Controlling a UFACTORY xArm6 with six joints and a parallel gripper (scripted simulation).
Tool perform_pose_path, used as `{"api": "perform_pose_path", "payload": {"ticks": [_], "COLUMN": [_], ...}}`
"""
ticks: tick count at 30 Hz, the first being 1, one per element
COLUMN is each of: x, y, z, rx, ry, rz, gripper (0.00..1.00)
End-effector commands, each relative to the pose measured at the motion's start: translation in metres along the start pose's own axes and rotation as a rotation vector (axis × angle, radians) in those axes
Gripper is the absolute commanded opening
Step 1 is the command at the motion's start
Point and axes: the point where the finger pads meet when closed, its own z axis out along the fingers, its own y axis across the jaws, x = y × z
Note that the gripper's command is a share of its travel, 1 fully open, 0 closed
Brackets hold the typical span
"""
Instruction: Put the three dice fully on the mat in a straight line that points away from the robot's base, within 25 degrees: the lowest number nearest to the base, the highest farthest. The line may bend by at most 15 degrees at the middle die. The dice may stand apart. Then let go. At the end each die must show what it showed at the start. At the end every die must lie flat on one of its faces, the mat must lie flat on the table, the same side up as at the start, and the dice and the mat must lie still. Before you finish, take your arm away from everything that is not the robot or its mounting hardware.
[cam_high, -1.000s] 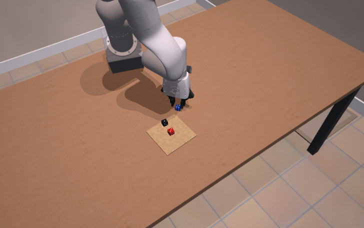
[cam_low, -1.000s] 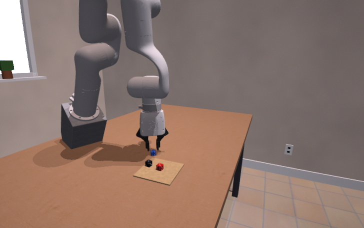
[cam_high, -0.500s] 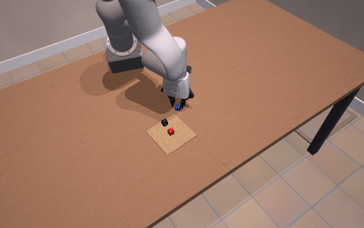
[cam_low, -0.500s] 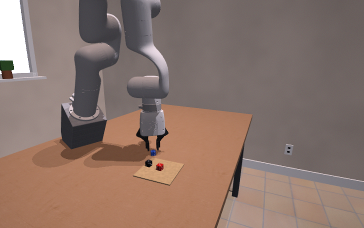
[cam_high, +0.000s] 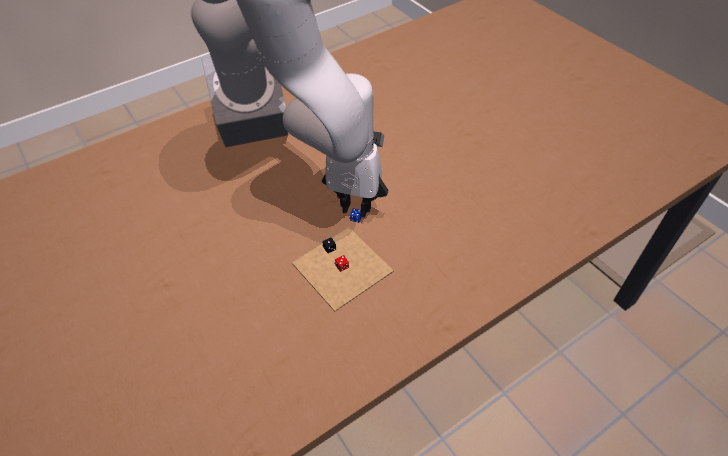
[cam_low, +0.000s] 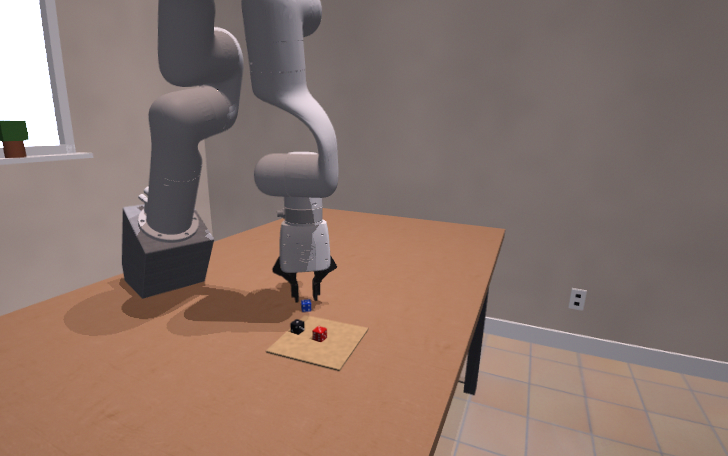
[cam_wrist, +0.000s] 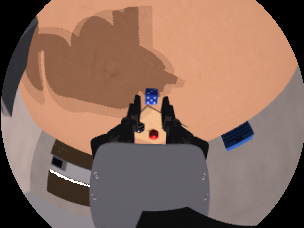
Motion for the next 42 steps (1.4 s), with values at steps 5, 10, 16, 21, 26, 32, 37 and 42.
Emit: {"api": "perform_pose_path", "payload": {"ticks": [5,10,16,21,26,32,37,42], "x": [0.000,0.000,0.000,0.000,0.000,0.000,0.000,0.000], "y": [0.001,0.001,0.001,0.001,0.001,0.001,0.001,0.001], "z": [0.006,0.013,0.019,0.023,0.023,0.023,0.023,0.023], "rx": [-0.002,-0.002,-0.002,-0.002,-0.002,-0.002,-0.002,-0.002], "ry": [0.000,0.000,0.000,0.000,0.000,0.000,0.000,0.000], "rz": [0.000,0.000,0.000,0.000,0.000,0.000,0.000,0.000], "gripper": [0.36,0.36,0.36,0.36,0.36,0.36,0.36,0.36]}}
